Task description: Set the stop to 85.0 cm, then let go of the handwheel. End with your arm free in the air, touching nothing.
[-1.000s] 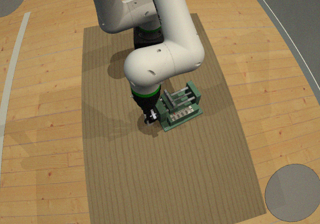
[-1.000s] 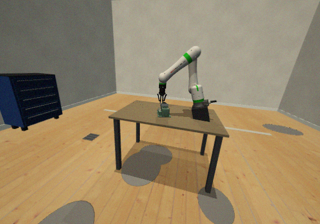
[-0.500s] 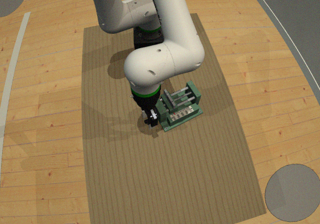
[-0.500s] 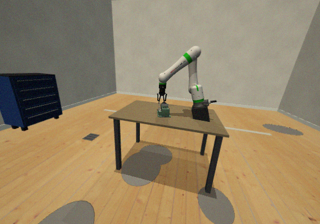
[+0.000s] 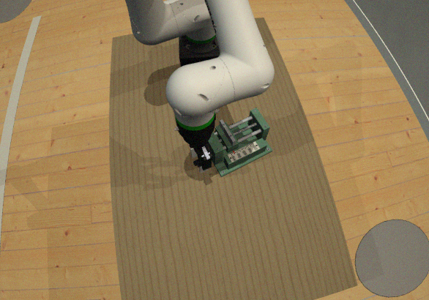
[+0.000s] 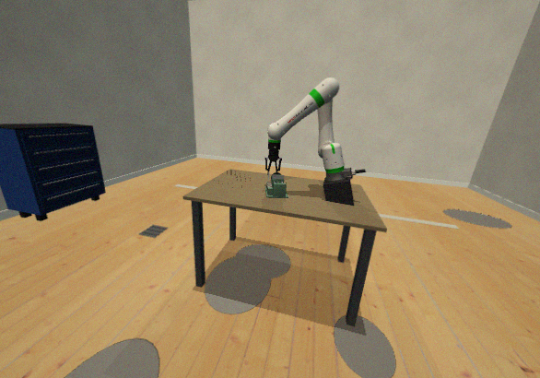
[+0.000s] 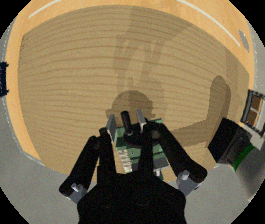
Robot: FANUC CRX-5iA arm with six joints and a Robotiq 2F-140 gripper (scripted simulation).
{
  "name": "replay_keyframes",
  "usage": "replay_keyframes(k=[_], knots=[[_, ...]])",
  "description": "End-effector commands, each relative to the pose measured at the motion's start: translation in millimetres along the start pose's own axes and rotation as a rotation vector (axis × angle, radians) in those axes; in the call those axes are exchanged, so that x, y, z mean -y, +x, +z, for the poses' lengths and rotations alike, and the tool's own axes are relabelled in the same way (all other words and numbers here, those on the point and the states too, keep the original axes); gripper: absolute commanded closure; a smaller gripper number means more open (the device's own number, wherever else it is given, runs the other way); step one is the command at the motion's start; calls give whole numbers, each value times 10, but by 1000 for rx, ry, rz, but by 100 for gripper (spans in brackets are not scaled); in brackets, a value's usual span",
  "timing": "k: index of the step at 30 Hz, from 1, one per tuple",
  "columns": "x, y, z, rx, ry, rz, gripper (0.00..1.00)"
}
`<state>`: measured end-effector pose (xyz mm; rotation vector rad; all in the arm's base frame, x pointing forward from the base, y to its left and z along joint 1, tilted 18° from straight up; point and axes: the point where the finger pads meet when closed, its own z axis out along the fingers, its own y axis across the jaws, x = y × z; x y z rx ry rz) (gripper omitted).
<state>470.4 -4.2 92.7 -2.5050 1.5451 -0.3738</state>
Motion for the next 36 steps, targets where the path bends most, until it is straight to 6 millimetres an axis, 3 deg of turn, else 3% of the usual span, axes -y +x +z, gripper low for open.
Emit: replay_keyframes(k=[1,4,9,11,36], knots=[[2,1,-5,0,0,0,67],[2,1,-169,0,0,0,67],[2,1,-824,0,0,0,67],[1,1,-972,0,0,0,67],[1,1,-1019,0,0,0,67]])
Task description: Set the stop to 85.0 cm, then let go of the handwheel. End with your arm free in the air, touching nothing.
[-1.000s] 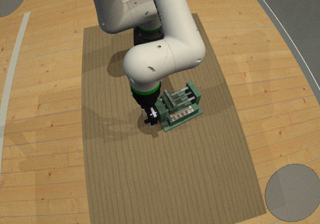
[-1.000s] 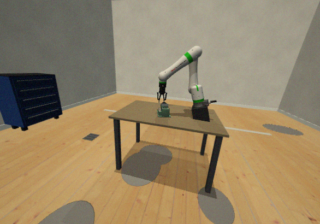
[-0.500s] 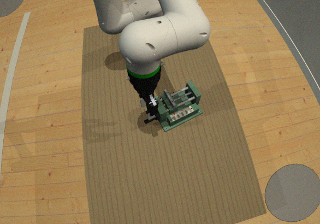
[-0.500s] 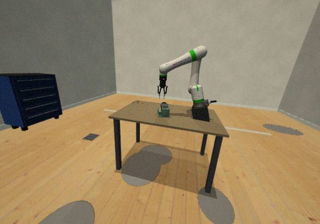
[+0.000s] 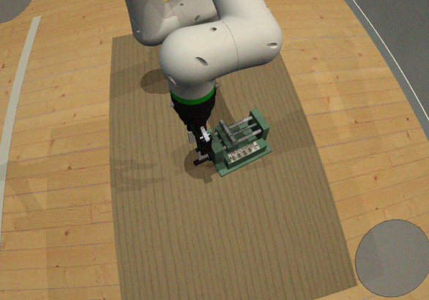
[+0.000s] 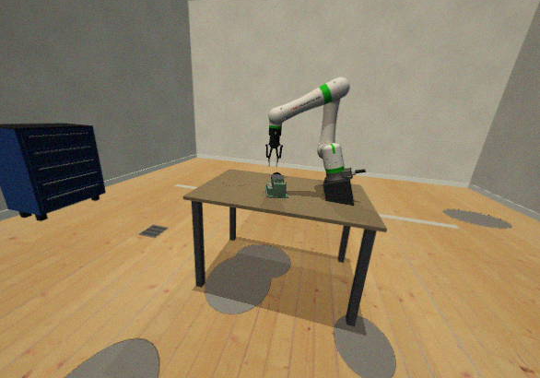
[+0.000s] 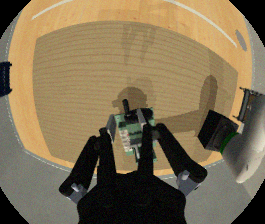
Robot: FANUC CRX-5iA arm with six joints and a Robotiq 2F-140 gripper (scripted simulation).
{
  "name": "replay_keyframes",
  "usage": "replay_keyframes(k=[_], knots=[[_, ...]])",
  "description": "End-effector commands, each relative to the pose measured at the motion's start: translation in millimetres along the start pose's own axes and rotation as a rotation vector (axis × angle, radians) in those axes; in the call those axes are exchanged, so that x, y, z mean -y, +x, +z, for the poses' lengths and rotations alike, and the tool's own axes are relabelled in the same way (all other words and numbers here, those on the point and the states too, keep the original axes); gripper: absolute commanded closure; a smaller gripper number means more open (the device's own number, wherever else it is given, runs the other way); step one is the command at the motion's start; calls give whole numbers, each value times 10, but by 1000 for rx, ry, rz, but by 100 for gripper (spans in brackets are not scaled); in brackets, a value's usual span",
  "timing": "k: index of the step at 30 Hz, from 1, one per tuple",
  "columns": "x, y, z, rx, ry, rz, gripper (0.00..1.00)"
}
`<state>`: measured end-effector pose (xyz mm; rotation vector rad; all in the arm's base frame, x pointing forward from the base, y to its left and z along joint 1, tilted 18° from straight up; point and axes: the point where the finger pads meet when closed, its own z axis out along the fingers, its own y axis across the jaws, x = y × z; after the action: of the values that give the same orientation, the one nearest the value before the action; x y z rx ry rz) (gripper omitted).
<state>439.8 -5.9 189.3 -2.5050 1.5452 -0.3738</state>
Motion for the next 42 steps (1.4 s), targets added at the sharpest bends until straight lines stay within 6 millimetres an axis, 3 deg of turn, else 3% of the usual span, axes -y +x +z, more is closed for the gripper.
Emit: replay_keyframes(k=[1,7,13,15,18,21,42], knots=[[2,1,-7,0,0,0,67],[38,-116,-7,0,0,0,67],[214,-680,-7,0,0,0,67],[214,-680,-7,0,0,0,67],[306,-977,-7,0,0,0,67],[361,-1152,-7,0,0,0,67],[372,-1187,-7,0,0,0,67]])
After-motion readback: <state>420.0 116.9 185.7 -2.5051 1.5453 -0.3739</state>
